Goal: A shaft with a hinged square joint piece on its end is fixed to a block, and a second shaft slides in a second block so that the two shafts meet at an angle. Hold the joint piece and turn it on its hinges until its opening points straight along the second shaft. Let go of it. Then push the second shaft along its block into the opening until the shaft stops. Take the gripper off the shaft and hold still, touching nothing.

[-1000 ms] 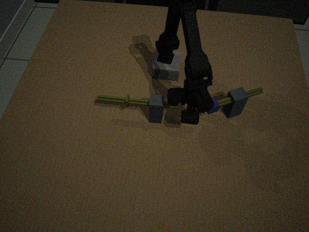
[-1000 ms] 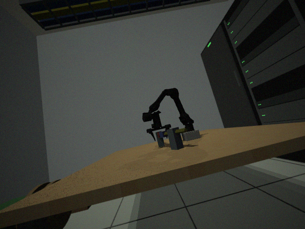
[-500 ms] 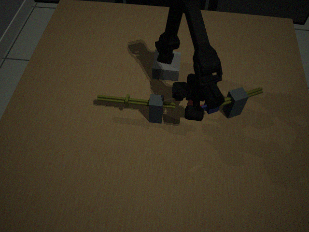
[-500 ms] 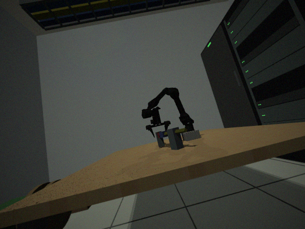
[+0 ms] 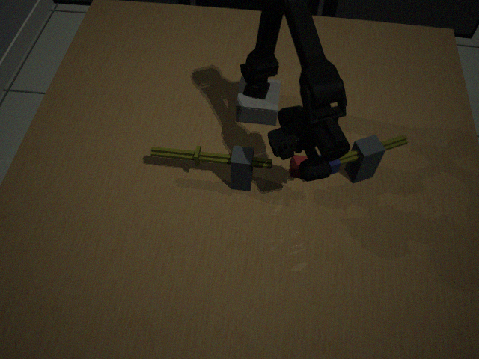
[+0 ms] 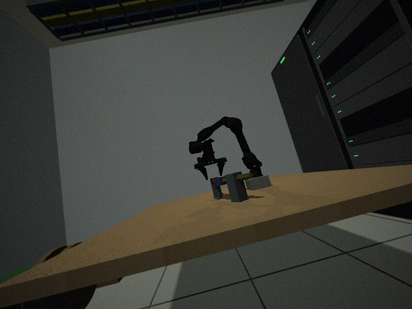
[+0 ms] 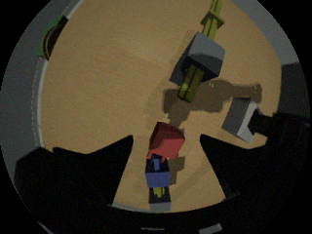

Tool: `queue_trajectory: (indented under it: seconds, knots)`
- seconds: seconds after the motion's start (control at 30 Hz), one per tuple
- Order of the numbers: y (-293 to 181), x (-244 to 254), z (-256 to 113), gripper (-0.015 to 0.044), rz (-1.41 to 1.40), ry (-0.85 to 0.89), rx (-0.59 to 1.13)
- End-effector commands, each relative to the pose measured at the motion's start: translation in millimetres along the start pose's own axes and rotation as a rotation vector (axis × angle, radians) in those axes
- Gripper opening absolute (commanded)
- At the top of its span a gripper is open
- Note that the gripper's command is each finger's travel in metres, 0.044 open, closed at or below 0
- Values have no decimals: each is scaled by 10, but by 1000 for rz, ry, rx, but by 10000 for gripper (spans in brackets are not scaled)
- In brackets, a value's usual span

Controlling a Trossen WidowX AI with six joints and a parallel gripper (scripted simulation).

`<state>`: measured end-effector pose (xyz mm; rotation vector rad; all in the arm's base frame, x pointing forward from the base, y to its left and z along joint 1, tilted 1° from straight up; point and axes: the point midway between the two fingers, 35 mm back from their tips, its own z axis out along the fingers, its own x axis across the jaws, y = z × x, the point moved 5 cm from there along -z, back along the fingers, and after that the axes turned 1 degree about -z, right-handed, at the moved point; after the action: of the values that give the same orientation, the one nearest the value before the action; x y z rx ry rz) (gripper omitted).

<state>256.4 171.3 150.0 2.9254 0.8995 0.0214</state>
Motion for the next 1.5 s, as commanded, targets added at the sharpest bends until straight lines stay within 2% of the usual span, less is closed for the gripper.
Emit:
queue_trajectory:
  seconds: [0.0,1.0,1.27,1.47]
  knots:
    - [19,9,-113,440,-115,8,13]
    - [165,-136,-1004,440,-1129,96,59]
    - [173,-141,-1008,440,-1129,97,57]
    - [299,-164,-906,440,-956,112,120]
